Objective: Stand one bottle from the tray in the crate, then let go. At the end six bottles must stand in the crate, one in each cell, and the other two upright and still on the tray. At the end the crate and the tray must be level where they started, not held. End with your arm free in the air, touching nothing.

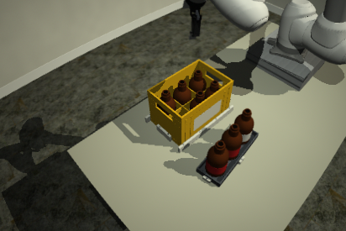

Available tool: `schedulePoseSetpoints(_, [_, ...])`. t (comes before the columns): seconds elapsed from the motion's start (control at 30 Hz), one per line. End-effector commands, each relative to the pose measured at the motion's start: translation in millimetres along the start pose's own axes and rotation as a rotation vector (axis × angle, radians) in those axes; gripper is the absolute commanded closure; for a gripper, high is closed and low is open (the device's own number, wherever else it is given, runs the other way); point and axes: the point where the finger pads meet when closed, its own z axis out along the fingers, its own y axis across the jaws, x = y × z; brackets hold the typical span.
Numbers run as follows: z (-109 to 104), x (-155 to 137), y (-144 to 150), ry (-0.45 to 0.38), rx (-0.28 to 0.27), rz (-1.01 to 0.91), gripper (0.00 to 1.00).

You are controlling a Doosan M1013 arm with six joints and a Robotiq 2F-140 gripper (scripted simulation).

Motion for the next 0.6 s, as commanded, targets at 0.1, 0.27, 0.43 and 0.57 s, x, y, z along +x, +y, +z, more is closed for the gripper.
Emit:
schedulePoseSetpoints(0.1, [0.0, 0.0, 0.0, 0.000, 0.000, 0.000, 0.00])
schedulePoseSetpoints(0.27, [0.0, 0.0, 0.0, 0.000, 0.000, 0.000, 0.00])
schedulePoseSetpoints(0.43, [0.0, 0.0, 0.0, 0.000, 0.000, 0.000, 0.00])
schedulePoseSetpoints(0.57, [-0.3, 0.4, -1.8, -0.001, 0.005, 0.002, 0.00])
